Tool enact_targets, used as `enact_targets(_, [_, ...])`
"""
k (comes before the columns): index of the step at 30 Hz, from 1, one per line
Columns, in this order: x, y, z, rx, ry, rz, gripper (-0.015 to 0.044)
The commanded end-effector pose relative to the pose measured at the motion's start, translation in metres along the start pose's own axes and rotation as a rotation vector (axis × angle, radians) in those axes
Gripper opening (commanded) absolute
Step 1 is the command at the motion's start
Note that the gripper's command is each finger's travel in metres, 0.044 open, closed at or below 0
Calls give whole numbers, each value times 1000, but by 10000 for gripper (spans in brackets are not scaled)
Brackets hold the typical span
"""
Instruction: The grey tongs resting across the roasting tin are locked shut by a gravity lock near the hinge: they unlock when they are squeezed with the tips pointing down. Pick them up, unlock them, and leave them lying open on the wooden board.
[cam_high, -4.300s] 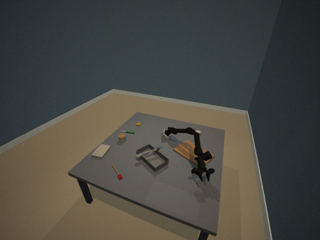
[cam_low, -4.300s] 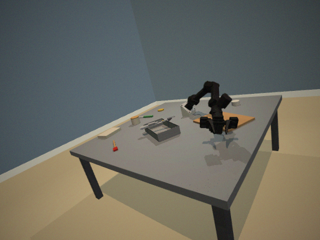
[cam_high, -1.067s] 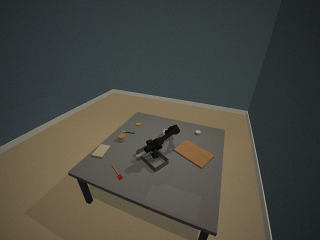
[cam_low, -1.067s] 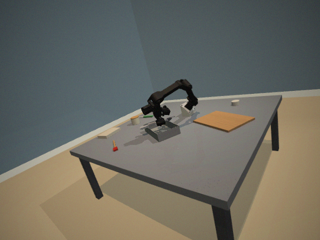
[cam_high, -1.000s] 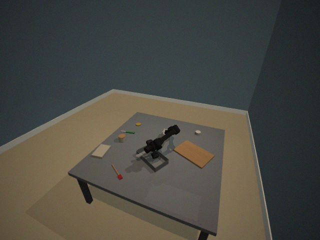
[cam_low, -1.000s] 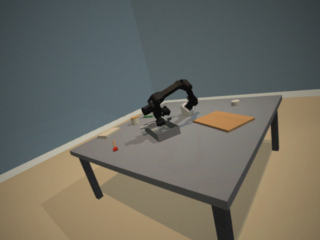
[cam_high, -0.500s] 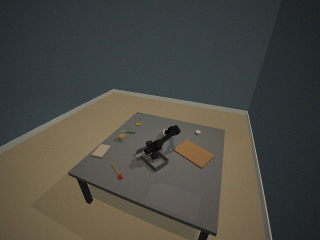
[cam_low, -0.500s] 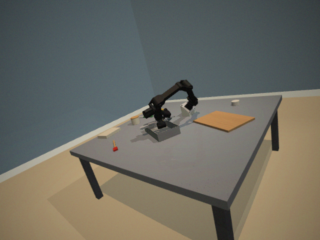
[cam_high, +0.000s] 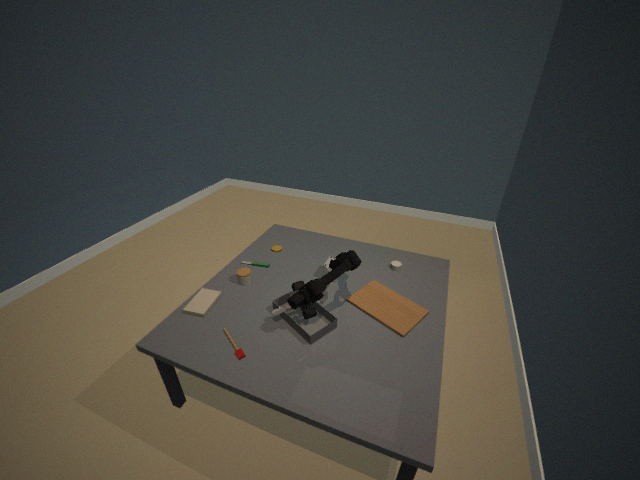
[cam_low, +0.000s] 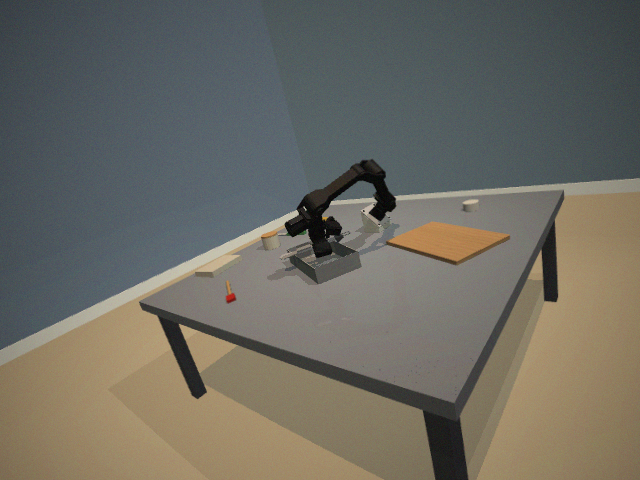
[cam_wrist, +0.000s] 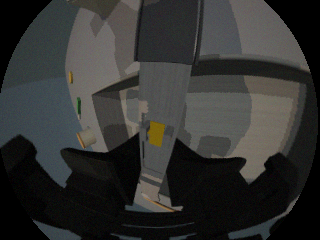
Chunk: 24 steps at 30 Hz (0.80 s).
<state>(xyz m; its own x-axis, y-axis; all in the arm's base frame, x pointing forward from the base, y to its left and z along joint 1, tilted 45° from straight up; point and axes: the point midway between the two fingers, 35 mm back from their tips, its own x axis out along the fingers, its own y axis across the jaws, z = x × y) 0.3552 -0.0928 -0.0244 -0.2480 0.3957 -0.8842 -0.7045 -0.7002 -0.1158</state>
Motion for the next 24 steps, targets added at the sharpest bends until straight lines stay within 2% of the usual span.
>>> enact_targets(1, [0,-1,0,-1,-1,-3,36])
enact_targets(2, [0,-1,0,-1,-1,-3,29])
enact_targets(9, [-8,3,0,-1,0,-2,-150])
enact_targets(15, [-63,36,0,4,2,8,-150])
enact_targets(24, [-66,37,0,4,2,8,-150])
